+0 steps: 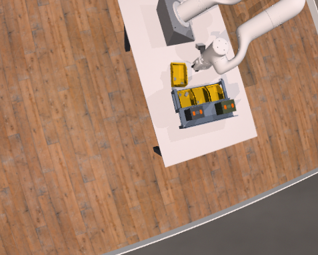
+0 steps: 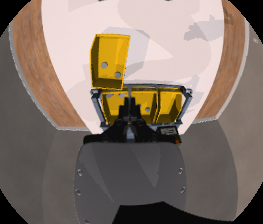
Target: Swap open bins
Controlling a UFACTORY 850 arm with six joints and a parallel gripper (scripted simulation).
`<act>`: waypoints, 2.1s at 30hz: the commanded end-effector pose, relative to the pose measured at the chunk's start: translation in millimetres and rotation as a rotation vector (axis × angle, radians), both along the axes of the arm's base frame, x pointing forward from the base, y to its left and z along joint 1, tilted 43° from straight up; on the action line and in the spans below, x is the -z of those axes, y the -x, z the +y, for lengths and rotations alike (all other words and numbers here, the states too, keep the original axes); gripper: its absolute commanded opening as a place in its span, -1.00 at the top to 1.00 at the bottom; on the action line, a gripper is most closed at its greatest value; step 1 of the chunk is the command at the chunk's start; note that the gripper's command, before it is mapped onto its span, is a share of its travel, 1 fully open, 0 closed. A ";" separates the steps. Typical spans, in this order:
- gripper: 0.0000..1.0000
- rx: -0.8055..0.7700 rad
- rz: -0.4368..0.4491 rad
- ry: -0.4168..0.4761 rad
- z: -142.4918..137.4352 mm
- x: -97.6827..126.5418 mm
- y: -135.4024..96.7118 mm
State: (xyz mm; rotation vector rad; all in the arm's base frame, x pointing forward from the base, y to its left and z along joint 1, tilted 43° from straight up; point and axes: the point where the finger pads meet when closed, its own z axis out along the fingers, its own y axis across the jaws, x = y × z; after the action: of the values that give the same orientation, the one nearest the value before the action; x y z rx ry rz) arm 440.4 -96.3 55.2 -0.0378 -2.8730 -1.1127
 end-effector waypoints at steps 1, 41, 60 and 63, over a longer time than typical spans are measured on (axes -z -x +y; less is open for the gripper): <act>1.00 0.025 0.020 0.003 -14.0 27.4 5.7; 0.49 0.097 0.089 0.005 -43.6 109.7 41.2; 0.49 0.097 0.089 0.005 -43.6 109.7 41.2; 0.49 0.097 0.089 0.005 -43.6 109.7 41.2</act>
State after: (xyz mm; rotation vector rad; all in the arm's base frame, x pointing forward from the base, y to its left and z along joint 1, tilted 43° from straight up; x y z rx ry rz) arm 398.5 -139.1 -54.9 -0.2233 -2.8204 -1.0904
